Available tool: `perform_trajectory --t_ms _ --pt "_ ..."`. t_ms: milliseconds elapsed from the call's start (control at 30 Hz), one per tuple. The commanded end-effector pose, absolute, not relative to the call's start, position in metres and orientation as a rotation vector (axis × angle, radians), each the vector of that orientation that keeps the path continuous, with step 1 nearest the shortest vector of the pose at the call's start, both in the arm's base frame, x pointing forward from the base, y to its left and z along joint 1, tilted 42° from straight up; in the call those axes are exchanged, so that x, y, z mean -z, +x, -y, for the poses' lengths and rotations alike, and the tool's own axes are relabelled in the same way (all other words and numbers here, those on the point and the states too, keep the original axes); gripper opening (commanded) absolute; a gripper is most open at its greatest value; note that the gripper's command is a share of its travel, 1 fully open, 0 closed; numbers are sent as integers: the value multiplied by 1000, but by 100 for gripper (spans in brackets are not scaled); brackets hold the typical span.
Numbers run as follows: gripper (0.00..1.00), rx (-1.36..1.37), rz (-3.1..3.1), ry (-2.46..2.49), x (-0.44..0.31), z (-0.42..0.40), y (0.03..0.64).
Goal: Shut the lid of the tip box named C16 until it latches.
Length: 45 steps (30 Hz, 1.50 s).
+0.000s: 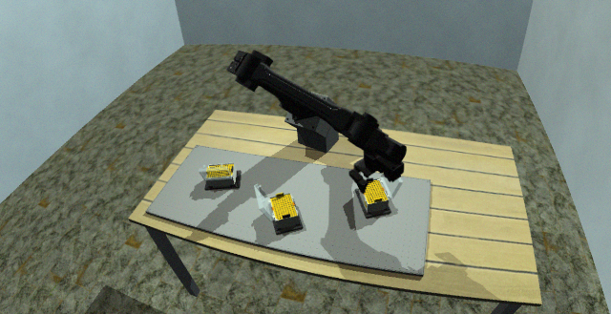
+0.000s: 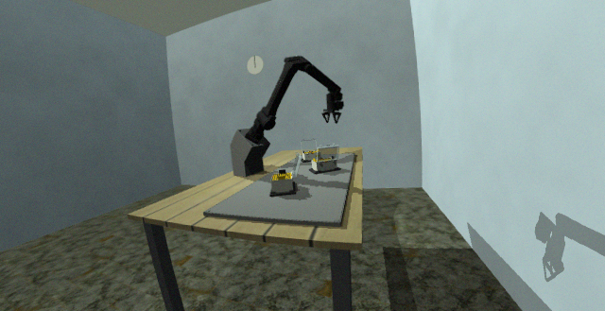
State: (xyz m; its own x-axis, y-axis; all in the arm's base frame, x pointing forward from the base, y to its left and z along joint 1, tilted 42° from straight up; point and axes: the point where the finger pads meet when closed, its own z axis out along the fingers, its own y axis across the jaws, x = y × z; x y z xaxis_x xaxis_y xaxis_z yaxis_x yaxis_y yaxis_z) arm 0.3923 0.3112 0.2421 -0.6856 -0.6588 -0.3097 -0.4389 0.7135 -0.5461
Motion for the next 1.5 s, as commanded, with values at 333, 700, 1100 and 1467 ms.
perform_trajectory --t_ms 333,700,1100,1467 --pt "100 315 -2511 -287 -239 -288 369" --pt "100 116 -2539 20 -225 -282 339" --pt "100 -92 -2531 448 -212 -261 324" --pt "100 -287 -2490 811 -194 -250 297"
